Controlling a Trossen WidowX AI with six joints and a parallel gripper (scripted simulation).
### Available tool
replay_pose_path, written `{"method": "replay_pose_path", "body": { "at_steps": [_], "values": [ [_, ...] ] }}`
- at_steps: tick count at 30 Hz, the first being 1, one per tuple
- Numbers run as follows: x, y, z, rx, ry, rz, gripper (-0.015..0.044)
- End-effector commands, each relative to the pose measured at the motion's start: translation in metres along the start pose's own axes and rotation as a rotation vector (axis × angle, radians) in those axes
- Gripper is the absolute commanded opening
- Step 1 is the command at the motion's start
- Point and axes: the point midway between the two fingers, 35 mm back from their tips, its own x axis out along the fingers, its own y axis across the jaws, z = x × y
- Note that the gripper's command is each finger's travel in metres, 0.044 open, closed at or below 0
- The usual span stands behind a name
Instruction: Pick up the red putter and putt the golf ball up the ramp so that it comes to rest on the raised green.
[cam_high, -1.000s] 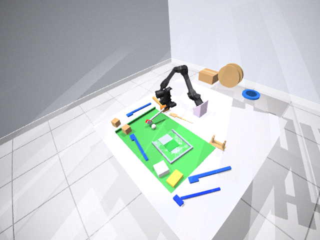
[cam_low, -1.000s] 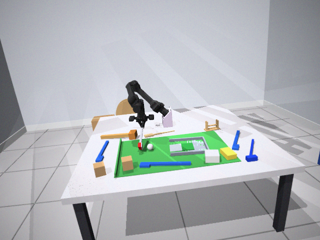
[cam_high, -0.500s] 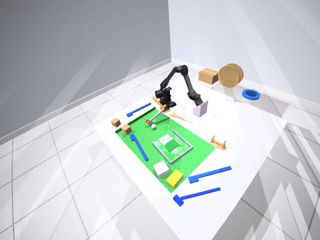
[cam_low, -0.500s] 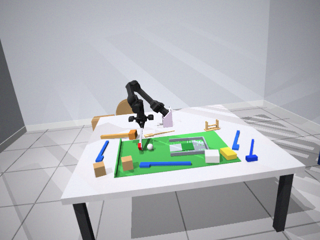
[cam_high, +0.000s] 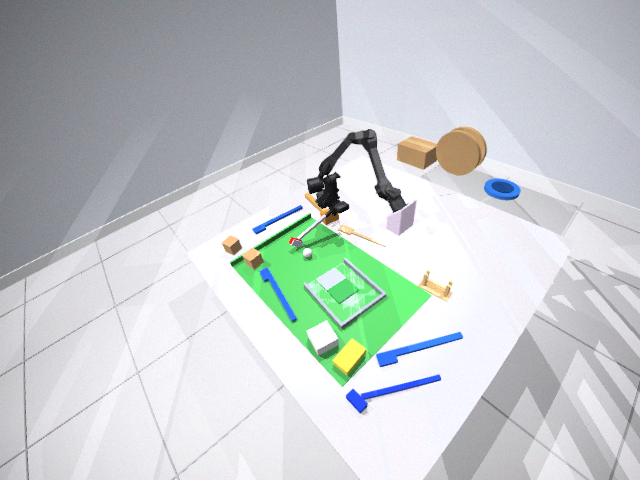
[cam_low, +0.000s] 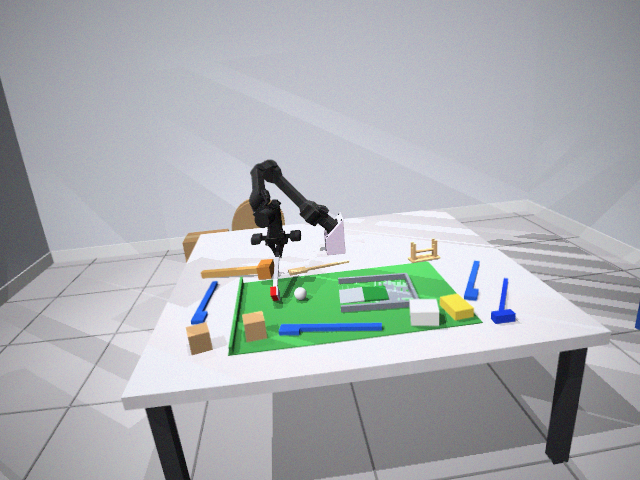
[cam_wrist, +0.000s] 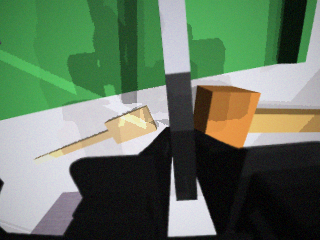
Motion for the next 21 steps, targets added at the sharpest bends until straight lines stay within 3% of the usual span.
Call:
{"method": "replay_pose_path", "body": {
  "at_steps": [1,12,21],
  "values": [
    [0.0,0.003,0.001,0.0,0.0,0.002,0.0],
    [0.0,0.13,0.003,0.006,-0.003,0.006,0.0],
    [-0.012,0.137,0.002,0.006,-0.004,0.004,0.0]
  ]
}}
